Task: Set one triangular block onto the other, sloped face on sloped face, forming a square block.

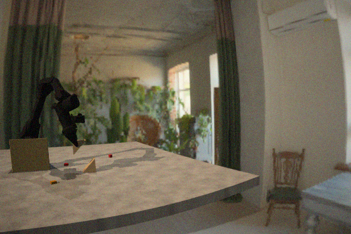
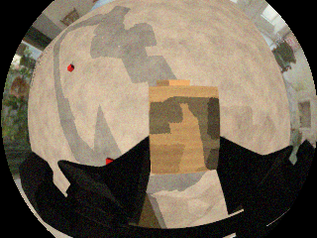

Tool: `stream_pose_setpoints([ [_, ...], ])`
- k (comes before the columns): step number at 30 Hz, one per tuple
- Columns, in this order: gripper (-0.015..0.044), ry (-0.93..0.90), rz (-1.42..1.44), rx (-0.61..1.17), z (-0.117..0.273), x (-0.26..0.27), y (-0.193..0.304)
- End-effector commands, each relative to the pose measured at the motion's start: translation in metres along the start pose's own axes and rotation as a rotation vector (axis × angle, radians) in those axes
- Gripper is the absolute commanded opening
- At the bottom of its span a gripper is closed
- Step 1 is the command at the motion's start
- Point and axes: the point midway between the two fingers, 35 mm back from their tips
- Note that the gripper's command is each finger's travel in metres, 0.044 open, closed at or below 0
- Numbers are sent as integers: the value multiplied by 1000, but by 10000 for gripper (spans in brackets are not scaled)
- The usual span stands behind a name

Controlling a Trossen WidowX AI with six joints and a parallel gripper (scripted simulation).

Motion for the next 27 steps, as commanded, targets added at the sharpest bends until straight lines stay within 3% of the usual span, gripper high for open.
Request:
stream_pose_setpoints([
  [1, 0, -9, -7, 3, -22, 1, 2],
  [17, 0, -14, -6, 3, -67, 3, 3],
  [27, 0, -14, -5, 0, -68, 3, 3],
])
Point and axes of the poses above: the point midway between the two fingers, 35 mm back from their tips, its own z axis back along the fingers, its own x axis across the jaws, y = z × x, and after that the axes turned 11 degrees about -z, right-handed
